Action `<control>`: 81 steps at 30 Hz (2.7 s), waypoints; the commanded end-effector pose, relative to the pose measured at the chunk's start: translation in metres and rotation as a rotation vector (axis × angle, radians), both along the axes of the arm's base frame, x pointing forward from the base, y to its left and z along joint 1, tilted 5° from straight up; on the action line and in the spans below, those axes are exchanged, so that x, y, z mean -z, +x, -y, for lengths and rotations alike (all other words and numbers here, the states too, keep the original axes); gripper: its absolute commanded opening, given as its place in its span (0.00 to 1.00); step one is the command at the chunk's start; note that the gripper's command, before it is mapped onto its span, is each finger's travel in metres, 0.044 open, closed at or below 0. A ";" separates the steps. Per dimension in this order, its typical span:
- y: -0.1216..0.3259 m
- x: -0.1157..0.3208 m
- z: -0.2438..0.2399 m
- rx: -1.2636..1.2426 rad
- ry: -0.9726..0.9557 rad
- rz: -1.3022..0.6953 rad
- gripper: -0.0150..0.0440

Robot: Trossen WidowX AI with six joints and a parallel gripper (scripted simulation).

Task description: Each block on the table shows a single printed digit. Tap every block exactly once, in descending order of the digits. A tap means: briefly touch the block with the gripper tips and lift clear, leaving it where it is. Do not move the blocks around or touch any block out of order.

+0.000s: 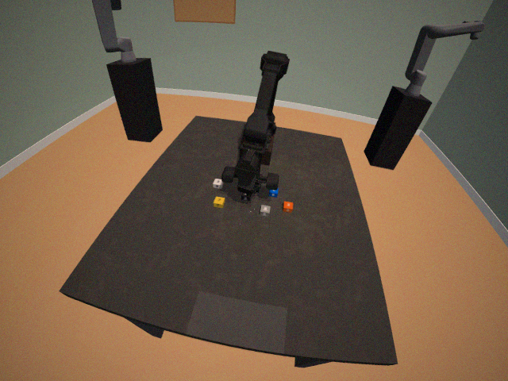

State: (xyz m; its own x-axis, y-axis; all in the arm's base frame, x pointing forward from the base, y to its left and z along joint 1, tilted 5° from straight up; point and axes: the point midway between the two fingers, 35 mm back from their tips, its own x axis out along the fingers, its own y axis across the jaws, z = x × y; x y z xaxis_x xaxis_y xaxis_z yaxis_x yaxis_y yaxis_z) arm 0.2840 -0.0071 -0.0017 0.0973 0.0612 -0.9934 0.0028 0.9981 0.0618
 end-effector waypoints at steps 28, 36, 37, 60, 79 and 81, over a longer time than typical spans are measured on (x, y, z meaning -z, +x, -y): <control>-0.014 -0.107 -0.001 0.007 -0.003 -0.009 0.29; -0.054 -0.108 -0.077 0.007 0.006 -0.013 0.29; -0.055 -0.108 -0.079 0.007 0.007 -0.013 0.29; -0.048 -0.016 -0.085 0.007 0.007 -0.014 0.29; -0.047 0.003 -0.086 0.007 0.007 -0.014 0.29; -0.044 -0.002 -0.087 0.001 0.011 -0.007 0.29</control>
State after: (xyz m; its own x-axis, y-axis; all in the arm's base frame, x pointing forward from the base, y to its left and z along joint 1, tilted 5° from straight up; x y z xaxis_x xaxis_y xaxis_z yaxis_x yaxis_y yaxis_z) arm 0.2398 0.0799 -0.0020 0.0907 0.0727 -0.9932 0.0032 0.9973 0.0733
